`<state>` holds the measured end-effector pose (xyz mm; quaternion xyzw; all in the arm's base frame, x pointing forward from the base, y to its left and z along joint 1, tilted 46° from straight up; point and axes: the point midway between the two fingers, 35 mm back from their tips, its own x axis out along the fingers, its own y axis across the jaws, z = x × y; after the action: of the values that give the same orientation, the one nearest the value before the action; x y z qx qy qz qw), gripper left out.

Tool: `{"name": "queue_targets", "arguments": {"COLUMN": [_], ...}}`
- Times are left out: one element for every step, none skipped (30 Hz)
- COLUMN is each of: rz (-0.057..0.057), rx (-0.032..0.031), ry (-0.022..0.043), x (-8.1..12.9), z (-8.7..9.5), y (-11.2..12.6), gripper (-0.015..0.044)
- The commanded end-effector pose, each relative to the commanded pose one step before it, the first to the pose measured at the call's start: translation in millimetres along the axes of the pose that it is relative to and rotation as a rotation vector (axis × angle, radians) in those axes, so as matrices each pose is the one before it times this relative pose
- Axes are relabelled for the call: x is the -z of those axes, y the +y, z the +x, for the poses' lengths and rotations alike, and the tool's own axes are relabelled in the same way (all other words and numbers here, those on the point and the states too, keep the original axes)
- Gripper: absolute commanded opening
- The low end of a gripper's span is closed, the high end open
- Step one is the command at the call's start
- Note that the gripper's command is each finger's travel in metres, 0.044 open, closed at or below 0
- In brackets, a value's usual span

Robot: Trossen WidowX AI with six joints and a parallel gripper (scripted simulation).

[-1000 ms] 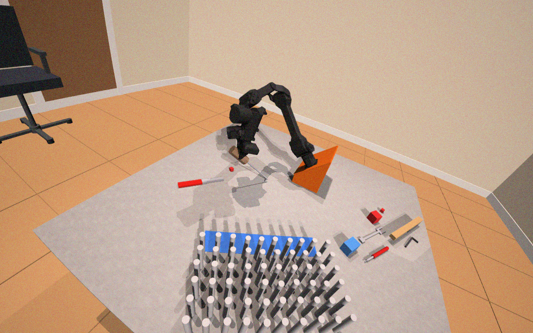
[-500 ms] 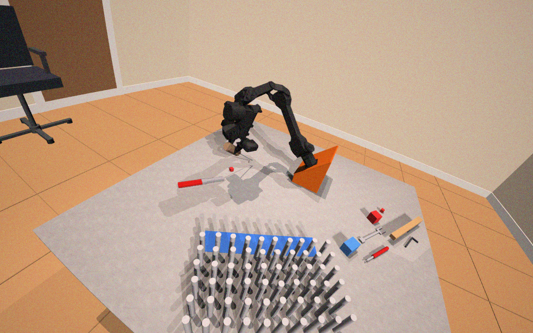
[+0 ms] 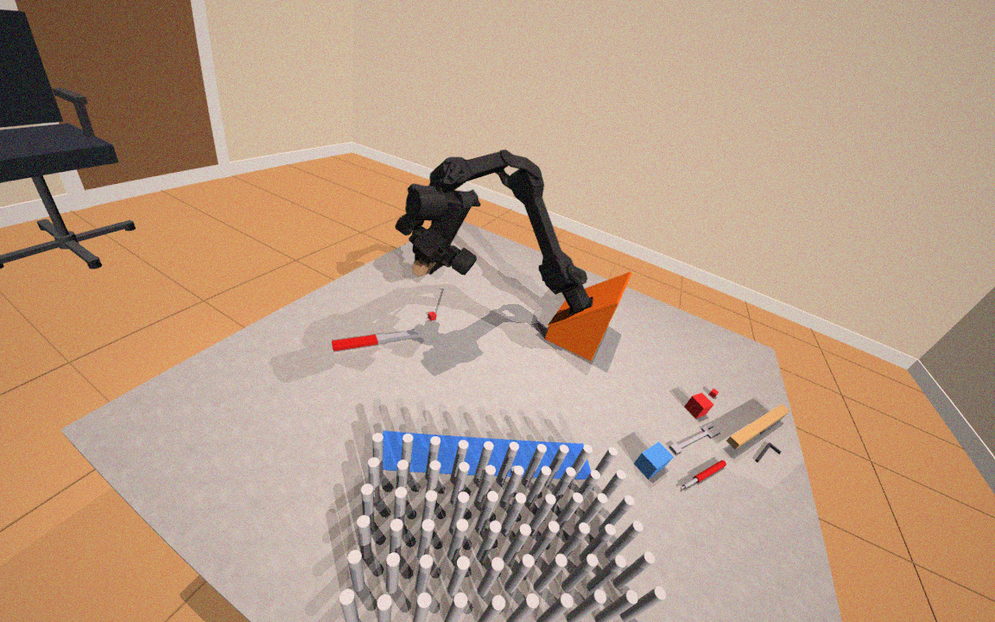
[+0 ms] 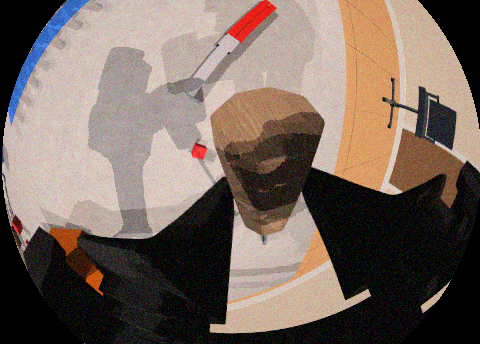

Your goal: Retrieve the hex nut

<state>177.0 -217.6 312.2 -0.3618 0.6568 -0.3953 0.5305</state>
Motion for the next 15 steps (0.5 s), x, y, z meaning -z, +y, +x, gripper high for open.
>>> {"name": "queue_targets", "arguments": {"rz": [-0.1251, -0.0321, -0.0322, -0.0323, -0.0323, -0.0323, -0.0324, -0.0324, -0.0324, -0.0324, -0.0325, -0.0325, -0.0325, -0.0325, -0.0326], "rx": [0.02469, 0.00421, 0.00392, 0.00353, 0.0034, 0.00315, 0.00283, 0.0025, 0.00218, 0.00184, 0.00151, 0.00118, 0.00084, 0.0005, 0.00016], "ry": [0.03075, 0.00816, 0.00831, 0.00805, 0.00855, 0.00883, 0.00895, 0.00905, 0.00914, 0.00923, 0.0093, 0.00935, 0.0094, 0.00943, 0.00946], "x": [6.29, 1.87, 1.94, 1.86, 2.03, 2.13, 2.2, 2.25, 2.31, 2.36, 2.41, 2.46, 2.5, 2.54, 2.57], "z": [0.32, 0.37, 0.38, 0.36, 0.38, 0.4, 0.41, 0.42, 0.43, 0.44, 0.45, 0.46, 0.47, 0.48, 0.49], "y": [-11.15, -2.07, -2.0, -1.92, -1.85, -1.77, -1.69, -1.6, -1.51, -1.43, -1.34, -1.24, -1.15, -1.05, -0.96], "gripper": [0.0, 0.0, 0.0, 0.0, 0.0, 0.0, 0.0, 0.0, 0.0, 0.0, 0.0, 0.0, 0.0, 0.0, 0.0]}}
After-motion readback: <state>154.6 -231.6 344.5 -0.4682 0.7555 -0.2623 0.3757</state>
